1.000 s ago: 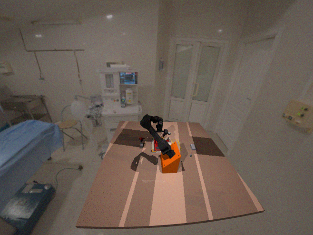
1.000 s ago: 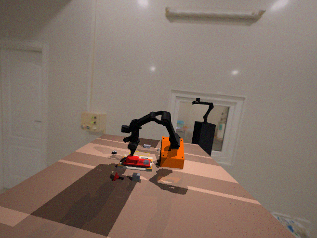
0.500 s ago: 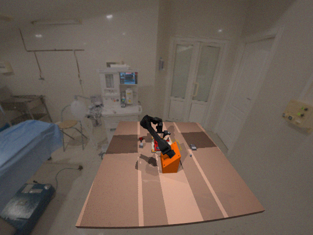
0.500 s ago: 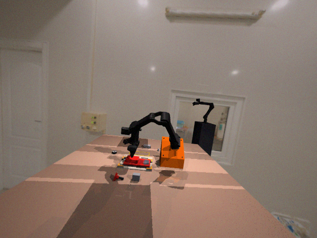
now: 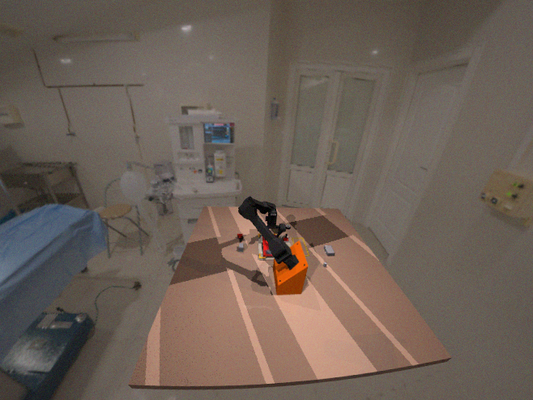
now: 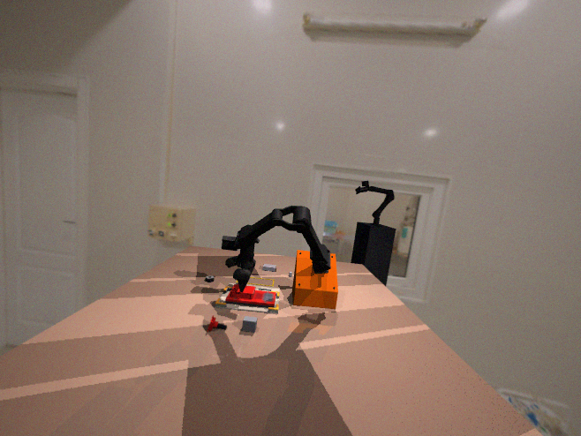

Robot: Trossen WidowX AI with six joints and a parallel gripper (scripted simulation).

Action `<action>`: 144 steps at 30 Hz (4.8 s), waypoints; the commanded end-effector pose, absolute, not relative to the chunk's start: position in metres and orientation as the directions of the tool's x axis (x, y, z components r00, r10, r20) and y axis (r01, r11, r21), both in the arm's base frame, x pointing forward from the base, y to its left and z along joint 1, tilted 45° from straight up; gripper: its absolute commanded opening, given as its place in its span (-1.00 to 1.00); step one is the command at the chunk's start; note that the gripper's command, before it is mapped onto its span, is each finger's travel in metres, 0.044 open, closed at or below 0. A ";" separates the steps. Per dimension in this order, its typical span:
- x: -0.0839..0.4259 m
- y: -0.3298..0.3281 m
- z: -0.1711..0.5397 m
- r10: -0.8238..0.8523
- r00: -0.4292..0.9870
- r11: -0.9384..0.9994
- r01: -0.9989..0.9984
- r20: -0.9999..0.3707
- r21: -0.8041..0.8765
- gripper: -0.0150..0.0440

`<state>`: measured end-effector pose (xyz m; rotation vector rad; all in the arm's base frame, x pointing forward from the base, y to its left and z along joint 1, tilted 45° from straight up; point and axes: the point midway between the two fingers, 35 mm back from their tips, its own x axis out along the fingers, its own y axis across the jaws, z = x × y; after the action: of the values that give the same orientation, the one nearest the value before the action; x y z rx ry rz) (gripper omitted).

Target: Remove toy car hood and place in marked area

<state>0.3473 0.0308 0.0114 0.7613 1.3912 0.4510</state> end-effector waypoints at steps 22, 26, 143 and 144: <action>0.349 0.040 0.002 0.695 0.154 0.686 0.153 -0.702 0.712 1.00; 0.350 0.041 0.000 0.695 0.154 0.685 0.153 -0.702 0.712 1.00; 0.292 -0.133 -0.087 0.680 0.150 0.701 0.155 -0.718 0.696 -0.49; 0.289 -0.137 -0.091 0.681 0.150 0.700 0.154 -0.716 0.698 -0.49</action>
<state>0.2989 -0.1236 -0.0777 0.7546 1.4008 0.4314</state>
